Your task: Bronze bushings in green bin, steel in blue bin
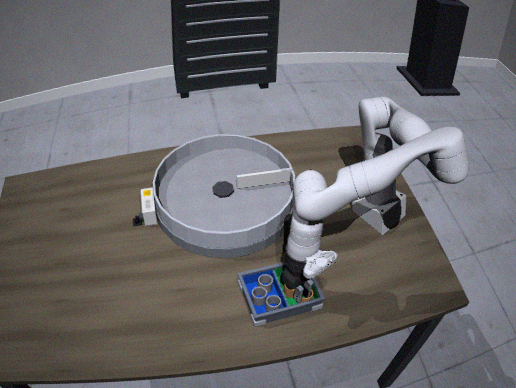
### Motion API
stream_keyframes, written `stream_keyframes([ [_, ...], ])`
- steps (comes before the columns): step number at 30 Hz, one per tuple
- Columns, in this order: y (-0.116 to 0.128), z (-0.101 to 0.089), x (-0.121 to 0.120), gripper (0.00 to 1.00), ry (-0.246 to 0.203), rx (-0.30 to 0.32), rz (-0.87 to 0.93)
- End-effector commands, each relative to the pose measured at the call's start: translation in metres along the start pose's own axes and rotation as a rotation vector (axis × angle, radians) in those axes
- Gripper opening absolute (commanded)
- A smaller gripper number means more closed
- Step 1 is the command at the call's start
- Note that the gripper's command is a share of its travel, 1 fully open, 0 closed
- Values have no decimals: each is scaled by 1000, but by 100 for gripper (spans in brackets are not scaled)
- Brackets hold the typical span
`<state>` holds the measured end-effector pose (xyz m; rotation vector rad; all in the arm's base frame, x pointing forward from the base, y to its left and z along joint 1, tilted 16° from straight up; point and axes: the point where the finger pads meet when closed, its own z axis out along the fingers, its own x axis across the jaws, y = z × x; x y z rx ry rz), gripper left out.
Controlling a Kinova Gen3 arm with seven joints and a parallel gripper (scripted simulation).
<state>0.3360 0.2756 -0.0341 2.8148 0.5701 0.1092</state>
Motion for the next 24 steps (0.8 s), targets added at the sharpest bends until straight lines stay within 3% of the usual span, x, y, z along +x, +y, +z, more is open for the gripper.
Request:
stream_keyframes([
  [1,-1,-3,1,47,3,2,-1],
  [24,-1,-9,1,47,3,2,-1],
])
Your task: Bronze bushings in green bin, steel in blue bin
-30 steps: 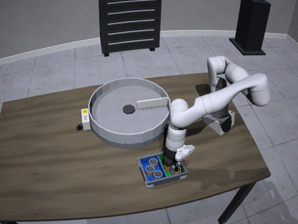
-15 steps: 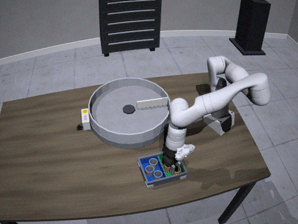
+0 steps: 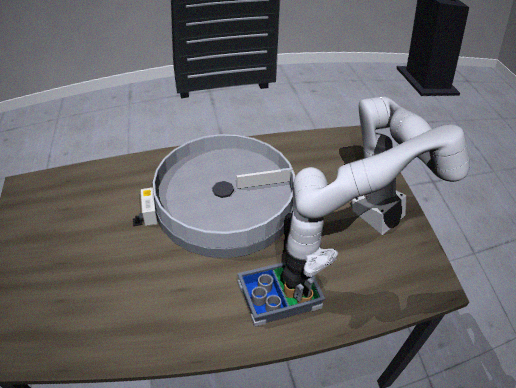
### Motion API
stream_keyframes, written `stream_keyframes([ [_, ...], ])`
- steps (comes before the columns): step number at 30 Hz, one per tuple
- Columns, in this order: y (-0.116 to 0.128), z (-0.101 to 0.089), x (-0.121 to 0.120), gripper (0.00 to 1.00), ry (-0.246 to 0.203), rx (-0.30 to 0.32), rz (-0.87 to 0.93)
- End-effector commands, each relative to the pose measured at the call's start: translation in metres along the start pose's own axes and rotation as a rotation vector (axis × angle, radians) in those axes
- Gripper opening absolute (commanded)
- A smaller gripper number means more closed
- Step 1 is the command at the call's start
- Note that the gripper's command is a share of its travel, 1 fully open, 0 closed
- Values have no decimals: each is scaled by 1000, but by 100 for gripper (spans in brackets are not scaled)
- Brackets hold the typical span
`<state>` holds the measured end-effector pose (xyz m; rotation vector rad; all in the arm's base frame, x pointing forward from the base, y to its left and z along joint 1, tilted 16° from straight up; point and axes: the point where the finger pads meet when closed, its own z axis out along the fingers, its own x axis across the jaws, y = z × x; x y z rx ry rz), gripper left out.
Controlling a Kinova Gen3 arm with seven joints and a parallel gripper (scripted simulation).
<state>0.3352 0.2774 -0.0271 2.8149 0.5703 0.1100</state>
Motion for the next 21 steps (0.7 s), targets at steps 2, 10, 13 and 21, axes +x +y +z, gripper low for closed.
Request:
stream_keyframes([
  [2,-1,-1,1,47,2,2,-1],
  [10,-1,-4,1,47,2,2,-1],
  [13,-1,-5,1,47,2,2,-1],
  [21,-1,-7,1,47,2,2,-1],
])
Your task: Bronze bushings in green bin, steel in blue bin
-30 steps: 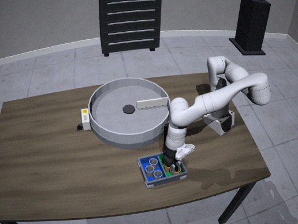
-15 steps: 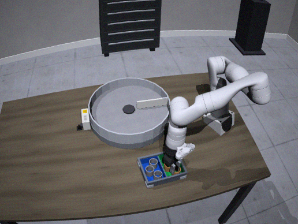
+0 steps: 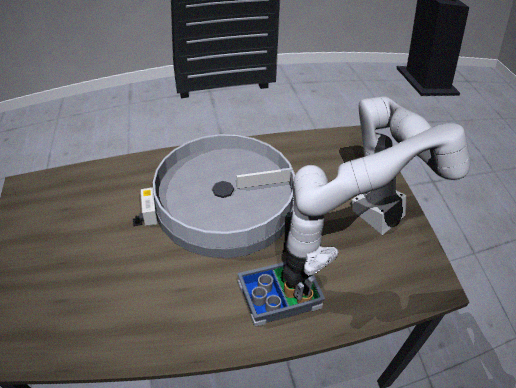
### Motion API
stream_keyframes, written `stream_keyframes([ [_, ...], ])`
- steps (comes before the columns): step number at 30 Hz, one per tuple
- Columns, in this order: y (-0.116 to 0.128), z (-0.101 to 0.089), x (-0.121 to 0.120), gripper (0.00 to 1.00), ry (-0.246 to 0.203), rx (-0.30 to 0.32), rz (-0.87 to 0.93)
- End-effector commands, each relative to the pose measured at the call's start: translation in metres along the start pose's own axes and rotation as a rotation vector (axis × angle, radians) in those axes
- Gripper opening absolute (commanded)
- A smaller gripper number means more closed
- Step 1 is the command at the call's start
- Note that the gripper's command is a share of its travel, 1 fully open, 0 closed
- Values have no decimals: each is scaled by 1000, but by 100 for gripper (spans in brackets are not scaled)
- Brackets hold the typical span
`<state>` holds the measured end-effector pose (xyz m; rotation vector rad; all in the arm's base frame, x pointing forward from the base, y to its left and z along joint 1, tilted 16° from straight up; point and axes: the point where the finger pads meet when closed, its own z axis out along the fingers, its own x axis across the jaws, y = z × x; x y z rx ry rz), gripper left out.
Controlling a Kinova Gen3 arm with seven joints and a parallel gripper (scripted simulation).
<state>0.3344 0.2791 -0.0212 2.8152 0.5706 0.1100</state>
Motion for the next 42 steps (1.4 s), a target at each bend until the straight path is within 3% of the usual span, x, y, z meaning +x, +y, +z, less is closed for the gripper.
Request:
stream_keyframes([
  [1,-1,-1,1,47,2,2,-1],
  [24,-1,-7,1,47,2,2,-1],
  [28,0,-54,0,47,2,2,0],
  [30,0,-54,0,47,2,2,0],
  [31,0,-66,0,47,2,2,0],
  [34,0,-66,0,47,2,2,0],
  [39,0,-125,0,47,2,2,-1],
  [42,0,-125,0,47,2,2,-1],
])
